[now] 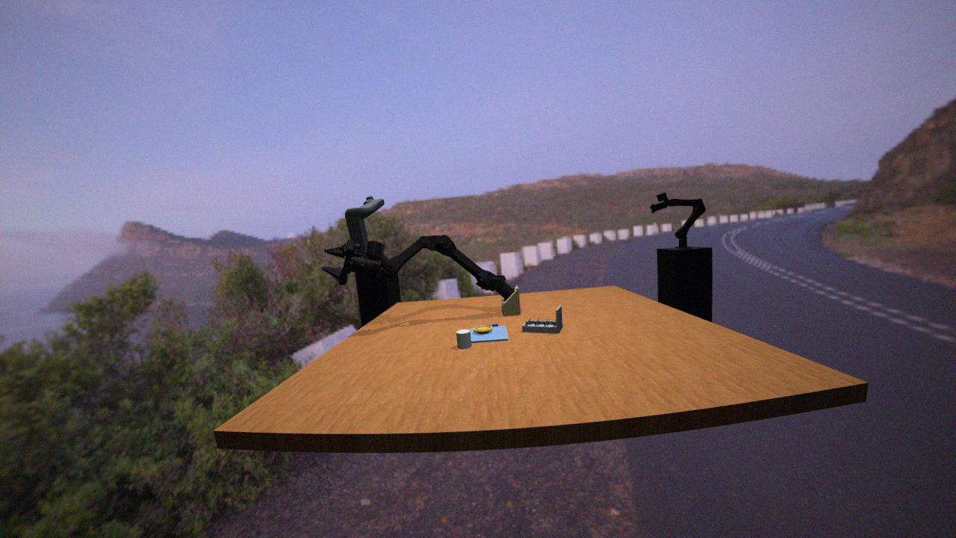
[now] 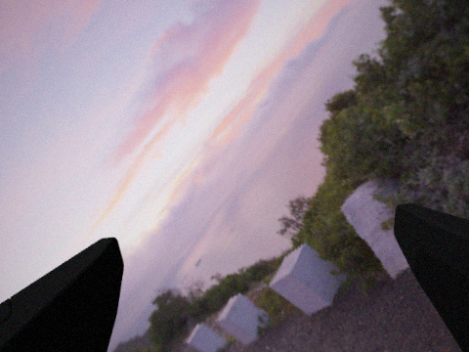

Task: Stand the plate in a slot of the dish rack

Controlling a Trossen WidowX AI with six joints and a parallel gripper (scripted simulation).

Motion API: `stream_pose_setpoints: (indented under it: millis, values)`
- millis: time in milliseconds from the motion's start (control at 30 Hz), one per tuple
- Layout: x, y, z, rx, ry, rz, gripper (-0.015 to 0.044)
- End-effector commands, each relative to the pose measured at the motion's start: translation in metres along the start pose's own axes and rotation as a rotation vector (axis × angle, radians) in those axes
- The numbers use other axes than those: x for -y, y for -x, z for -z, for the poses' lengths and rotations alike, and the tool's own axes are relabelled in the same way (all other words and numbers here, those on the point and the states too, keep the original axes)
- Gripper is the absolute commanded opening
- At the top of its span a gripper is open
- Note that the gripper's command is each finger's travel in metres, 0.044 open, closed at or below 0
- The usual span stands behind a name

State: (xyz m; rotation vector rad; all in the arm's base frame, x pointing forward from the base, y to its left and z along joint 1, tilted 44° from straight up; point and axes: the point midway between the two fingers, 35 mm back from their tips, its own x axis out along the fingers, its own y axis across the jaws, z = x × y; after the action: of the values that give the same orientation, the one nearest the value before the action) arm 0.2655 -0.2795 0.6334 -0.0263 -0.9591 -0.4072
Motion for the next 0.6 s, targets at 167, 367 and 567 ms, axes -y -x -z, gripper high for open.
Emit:
stream_pose_setpoints:
  millis: [167, 367, 567]
  values:
    - [0.0, 0.009, 0.07, -0.184, -0.067, 0.113, 0.04]
    - [-0.005, 0.022, 0.118, -0.325, -0.097, 0.182, 0.04]
    - [-0.014, 0.043, 0.167, -0.477, -0.111, 0.243, 0.04]
